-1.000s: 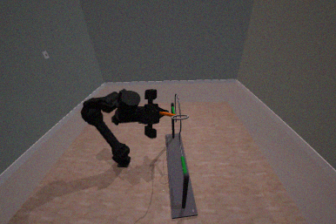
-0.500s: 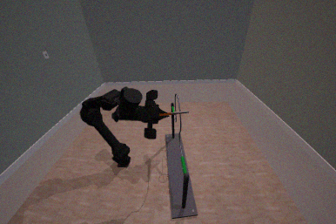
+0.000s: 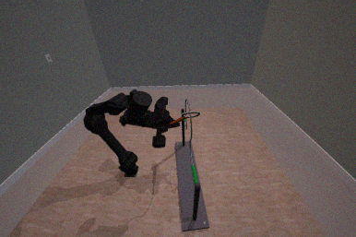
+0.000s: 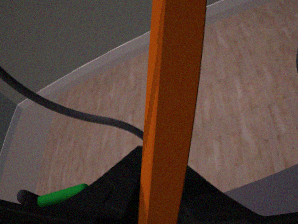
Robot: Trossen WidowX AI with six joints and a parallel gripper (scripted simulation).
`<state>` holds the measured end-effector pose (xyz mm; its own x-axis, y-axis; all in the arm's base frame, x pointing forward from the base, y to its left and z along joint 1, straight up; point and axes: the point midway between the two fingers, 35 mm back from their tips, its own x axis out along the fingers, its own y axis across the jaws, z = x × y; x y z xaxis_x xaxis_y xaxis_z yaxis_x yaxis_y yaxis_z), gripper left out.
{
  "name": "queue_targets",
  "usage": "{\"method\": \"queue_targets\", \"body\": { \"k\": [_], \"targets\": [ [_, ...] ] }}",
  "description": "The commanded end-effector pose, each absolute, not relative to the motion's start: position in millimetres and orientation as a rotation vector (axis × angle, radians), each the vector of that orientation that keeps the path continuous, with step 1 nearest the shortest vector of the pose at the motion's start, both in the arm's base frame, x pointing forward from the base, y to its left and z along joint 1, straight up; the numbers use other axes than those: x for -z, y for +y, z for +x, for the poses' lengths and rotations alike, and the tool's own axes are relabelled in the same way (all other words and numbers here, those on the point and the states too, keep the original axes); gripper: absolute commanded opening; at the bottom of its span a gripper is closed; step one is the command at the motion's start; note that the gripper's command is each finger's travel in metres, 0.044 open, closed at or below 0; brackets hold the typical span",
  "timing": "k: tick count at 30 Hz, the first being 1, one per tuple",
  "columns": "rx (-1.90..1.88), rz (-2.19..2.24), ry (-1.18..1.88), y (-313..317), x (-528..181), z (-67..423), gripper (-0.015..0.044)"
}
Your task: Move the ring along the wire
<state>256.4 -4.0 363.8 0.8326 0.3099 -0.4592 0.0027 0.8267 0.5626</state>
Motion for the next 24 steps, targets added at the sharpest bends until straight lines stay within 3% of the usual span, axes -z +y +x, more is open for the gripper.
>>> {"method": "queue_targets", "body": {
  "k": [1, 24],
  "targets": [
    [-0.158, 0.522, 0.560, -5, -365, 256, -0.0150],
    [-0.072, 0.228, 0.534, -16, -360, 257, -0.0150]
  ]
}}
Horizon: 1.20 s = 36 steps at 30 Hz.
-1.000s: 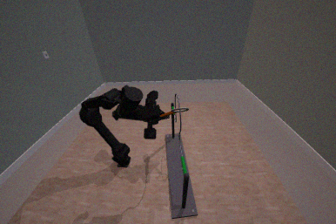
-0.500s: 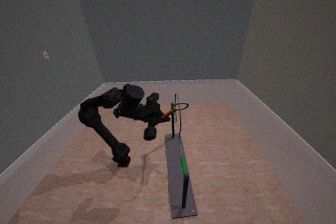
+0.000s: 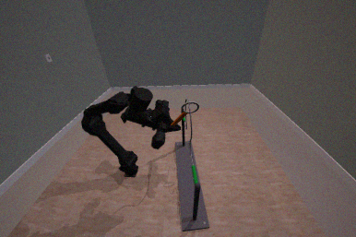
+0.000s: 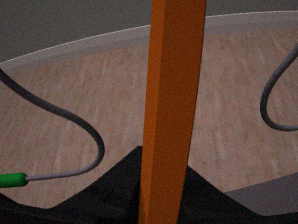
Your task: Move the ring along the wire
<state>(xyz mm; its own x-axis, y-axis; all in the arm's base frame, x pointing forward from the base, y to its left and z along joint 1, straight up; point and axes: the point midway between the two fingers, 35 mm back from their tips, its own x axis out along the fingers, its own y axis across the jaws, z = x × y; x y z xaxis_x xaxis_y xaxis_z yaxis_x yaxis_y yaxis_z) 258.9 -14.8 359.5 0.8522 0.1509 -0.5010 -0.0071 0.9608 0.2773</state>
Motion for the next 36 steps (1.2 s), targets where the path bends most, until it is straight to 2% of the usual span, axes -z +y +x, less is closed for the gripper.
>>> {"method": "queue_targets", "body": {
  "k": [1, 36],
  "targets": [
    [-0.069, 0.215, 0.533, -16, -360, 257, -0.0150],
    [0.060, -0.242, 0.475, -35, -359, 259, -0.0150]
  ]
}}
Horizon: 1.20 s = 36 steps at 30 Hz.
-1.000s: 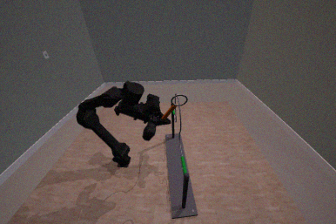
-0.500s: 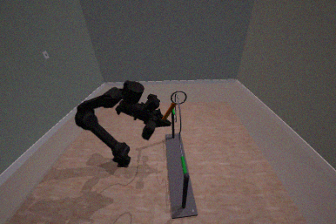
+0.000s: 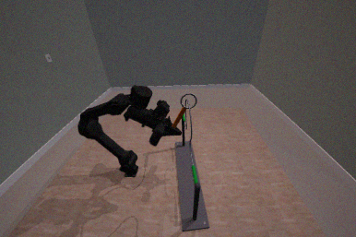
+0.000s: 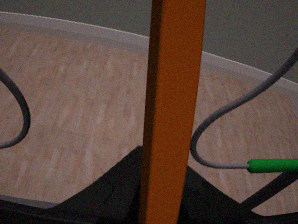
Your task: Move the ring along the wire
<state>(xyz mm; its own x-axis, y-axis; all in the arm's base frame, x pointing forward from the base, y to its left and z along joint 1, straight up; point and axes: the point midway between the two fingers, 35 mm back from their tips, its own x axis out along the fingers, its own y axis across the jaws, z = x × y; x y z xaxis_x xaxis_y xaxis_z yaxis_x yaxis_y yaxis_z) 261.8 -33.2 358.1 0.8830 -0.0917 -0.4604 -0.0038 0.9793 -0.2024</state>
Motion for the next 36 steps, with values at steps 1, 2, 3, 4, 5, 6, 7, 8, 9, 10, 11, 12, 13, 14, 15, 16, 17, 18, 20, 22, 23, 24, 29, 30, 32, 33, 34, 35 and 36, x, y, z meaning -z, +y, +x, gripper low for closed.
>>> {"method": "queue_targets", "body": {
  "k": [1, 2, 3, 4, 5, 6, 7, 8, 9, 10, 11, 12, 13, 14, 15, 16, 17, 18, 20, 22, 23, 24, 29, 30, 32, 33, 34, 35, 36],
  "targets": [
    [0.063, -0.255, 0.473, -35, -359, 259, -0.0150],
    [0.067, -0.268, 0.471, -36, -359, 259, -0.0150],
    [0.070, -0.281, 0.469, -36, -359, 259, -0.0150],
    [0.074, -0.294, 0.467, -37, -359, 259, -0.0150],
    [0.078, -0.307, 0.465, -37, -359, 260, -0.0150],
    [0.081, -0.320, 0.463, -38, -360, 260, -0.0150],
    [0.085, -0.333, 0.461, -38, -360, 260, -0.0150],
    [0.089, -0.346, 0.459, -39, -360, 260, -0.0150],
    [0.092, -0.359, 0.457, -39, -360, 260, -0.0150],
    [0.096, -0.372, 0.455, -40, -360, 260, -0.0150],
    [0.099, -0.385, 0.453, -40, -360, 260, -0.0150],
    [0.103, -0.398, 0.451, -41, -361, 260, -0.0150],
    [0.107, -0.411, 0.449, -41, -361, 260, -0.0150],
    [0.110, -0.424, 0.446, -42, -361, 260, -0.0150],
    [0.114, -0.437, 0.444, -42, -361, 260, -0.0150],
    [0.117, -0.450, 0.442, -43, -361, 260, -0.0150],
    [0.121, -0.463, 0.440, -43, -362, 260, -0.0150],
    [0.125, -0.476, 0.438, -44, -362, 260, -0.0150],
    [0.132, -0.502, 0.433, -44, -362, 260, -0.0150],
    [0.139, -0.528, 0.429, -45, -363, 260, -0.0150],
    [0.142, -0.541, 0.427, -46, -363, 260, -0.0150],
    [0.146, -0.554, 0.424, -46, -363, 261, -0.0150],
    [0.164, -0.619, 0.413, -49, -364, 261, -0.0150],
    [0.168, -0.632, 0.411, -49, -365, 261, -0.0150],
    [0.175, -0.658, 0.406, -50, -365, 261, -0.0150],
    [0.178, -0.671, 0.403, -50, -366, 261, -0.0150],
    [0.182, -0.684, 0.401, -51, -366, 261, -0.0150],
    [0.185, -0.697, 0.399, -51, -366, 261, -0.0150],
    [0.189, -0.710, 0.396, -52, -367, 261, -0.0150]
  ]
}}
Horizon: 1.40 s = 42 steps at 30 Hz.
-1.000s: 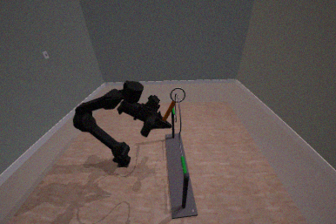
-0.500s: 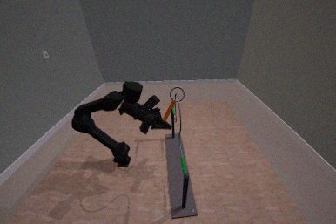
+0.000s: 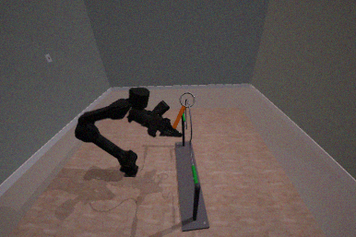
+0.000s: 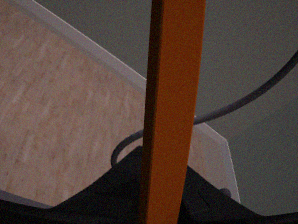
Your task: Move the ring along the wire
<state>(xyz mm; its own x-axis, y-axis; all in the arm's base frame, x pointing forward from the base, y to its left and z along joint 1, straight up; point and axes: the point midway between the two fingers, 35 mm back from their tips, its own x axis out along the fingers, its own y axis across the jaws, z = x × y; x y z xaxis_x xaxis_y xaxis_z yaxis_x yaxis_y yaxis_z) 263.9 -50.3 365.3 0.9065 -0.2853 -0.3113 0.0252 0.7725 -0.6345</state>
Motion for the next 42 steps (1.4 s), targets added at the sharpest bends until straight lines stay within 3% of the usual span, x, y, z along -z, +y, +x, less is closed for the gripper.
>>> {"method": "queue_targets", "body": {
  "k": [1, 42],
  "targets": [
    [0.193, -0.723, 0.394, -52, -367, 261, -0.0150],
    [0.338, -1.254, 0.281, -64, -384, 262, -0.0150]
  ]
}}
